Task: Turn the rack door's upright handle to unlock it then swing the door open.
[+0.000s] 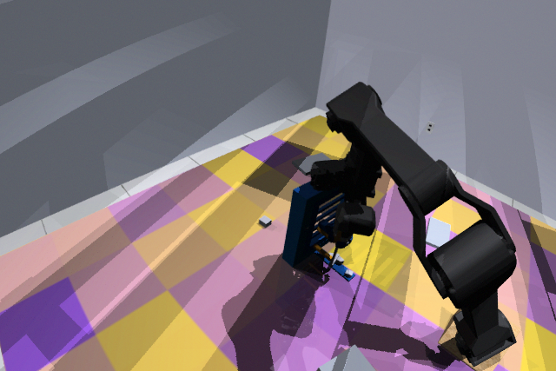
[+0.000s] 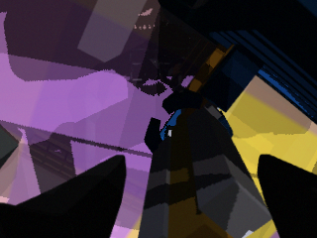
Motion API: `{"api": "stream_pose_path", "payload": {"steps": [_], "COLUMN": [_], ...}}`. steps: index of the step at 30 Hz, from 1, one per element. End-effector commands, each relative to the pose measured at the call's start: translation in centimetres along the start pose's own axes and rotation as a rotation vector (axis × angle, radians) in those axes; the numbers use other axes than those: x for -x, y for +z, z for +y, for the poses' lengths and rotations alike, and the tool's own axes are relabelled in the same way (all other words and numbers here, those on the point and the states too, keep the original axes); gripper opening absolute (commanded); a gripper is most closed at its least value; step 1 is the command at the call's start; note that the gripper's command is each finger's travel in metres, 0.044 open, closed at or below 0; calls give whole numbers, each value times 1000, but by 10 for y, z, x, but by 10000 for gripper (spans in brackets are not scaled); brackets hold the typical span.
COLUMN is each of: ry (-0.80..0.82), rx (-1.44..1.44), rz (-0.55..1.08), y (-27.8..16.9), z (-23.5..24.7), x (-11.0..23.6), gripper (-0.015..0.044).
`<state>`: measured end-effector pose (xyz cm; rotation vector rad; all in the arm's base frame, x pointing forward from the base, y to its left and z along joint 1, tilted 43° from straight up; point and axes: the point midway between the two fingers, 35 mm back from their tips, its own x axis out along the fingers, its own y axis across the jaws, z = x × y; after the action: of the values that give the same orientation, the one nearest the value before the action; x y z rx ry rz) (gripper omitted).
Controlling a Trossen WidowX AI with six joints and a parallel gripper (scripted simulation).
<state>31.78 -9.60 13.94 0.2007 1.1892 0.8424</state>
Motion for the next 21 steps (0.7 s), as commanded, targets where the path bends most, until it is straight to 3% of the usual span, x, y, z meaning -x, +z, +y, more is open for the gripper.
{"api": "stream_pose_path", "payload": {"steps": [1,21], "ry": [2,4], "rx": [-213,-1204], "rz": [-3,-2], "y": [1,1], "z": [0,0], "x": [0,0], "gripper": [297,297]}}
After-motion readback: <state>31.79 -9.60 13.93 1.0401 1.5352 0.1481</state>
